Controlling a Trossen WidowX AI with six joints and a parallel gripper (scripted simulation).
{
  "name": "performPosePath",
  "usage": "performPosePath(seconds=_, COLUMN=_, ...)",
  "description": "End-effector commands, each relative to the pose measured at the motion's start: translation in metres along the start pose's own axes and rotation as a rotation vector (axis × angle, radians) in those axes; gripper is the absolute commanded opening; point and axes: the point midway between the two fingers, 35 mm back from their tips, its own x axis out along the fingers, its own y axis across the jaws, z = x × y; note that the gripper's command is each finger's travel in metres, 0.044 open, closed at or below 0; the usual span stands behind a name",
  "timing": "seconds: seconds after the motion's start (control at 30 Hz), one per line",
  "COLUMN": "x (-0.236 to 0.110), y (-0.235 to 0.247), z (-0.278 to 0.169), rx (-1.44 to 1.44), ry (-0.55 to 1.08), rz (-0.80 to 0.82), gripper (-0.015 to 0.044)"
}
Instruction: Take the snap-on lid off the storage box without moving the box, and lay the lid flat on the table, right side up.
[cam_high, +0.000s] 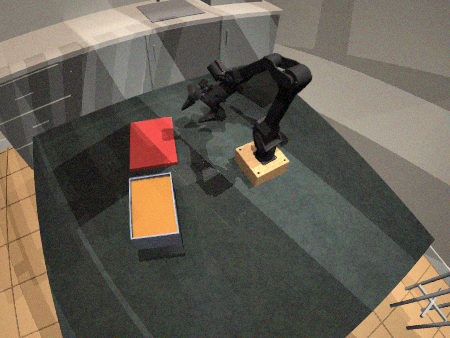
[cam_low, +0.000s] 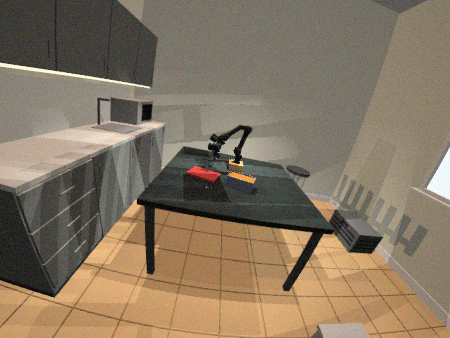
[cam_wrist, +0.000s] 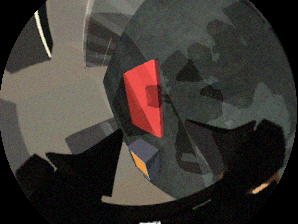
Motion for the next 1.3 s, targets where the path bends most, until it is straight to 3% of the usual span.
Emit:
performPosePath(seconds=0.0, x=-0.007, y=0.007, z=0.001, rx=-0.013, ry=-0.003, rz=0.009, gripper=0.044)
performPosePath(seconds=0.27, x=-0.02, y=0.014, z=0.001, rx=-0.013, ry=-0.003, rz=0.008, gripper=0.044)
performPosePath(seconds=1.27, x=-0.015, y=0.008, z=0.0, rx=-0.013, ry=-0.003, rz=0.008, gripper=0.044)
